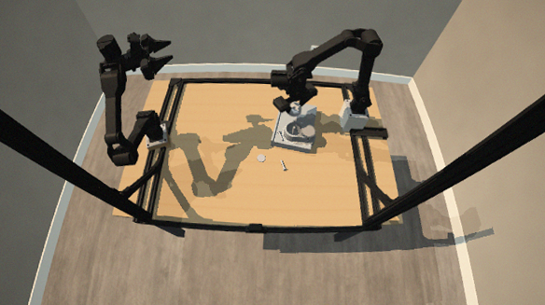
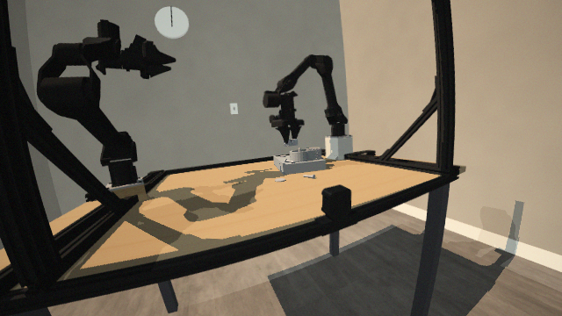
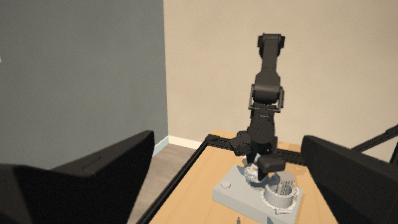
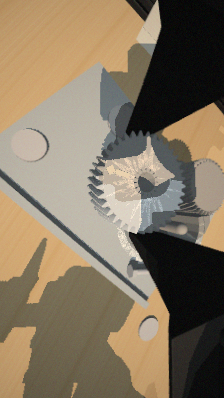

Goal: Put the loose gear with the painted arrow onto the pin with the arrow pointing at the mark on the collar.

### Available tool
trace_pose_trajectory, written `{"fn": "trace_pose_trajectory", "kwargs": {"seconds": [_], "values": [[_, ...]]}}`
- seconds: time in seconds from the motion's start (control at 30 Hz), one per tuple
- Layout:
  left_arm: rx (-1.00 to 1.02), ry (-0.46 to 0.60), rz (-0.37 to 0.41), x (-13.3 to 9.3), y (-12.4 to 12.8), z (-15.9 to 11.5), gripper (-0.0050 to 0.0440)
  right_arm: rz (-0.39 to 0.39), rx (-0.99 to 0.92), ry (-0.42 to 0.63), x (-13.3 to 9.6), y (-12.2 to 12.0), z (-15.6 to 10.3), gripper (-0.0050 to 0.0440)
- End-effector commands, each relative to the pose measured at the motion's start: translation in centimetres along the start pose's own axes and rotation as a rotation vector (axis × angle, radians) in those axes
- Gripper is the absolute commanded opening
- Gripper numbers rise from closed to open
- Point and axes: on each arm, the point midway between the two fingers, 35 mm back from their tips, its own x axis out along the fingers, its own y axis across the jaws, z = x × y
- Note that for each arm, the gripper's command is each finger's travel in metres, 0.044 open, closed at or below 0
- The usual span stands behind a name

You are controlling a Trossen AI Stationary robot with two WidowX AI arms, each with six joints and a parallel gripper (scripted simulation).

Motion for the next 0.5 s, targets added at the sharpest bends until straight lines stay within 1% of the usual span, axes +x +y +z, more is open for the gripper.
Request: {"fn": "trace_pose_trajectory", "kwargs": {"seconds": [0.0, 0.03, 0.47], "values": [[-0.002, 0.000, -0.001, 0.0, 0.0, 0.0, 0.0400, 0.013, -0.088, -0.003, -0.3, 0.6, -0.2, 0.0000], [-0.002, 0.000, -0.001, 0.0, 0.0, 0.0, 0.0400, 0.013, -0.088, -0.003, -0.3, 0.6, -0.2, 0.0000], [-0.002, 0.000, -0.001, 0.0, 0.0, 0.0, 0.0400, 0.012, -0.538, -0.006, -0.3, 1.6, -1.7, 0.0000]]}}
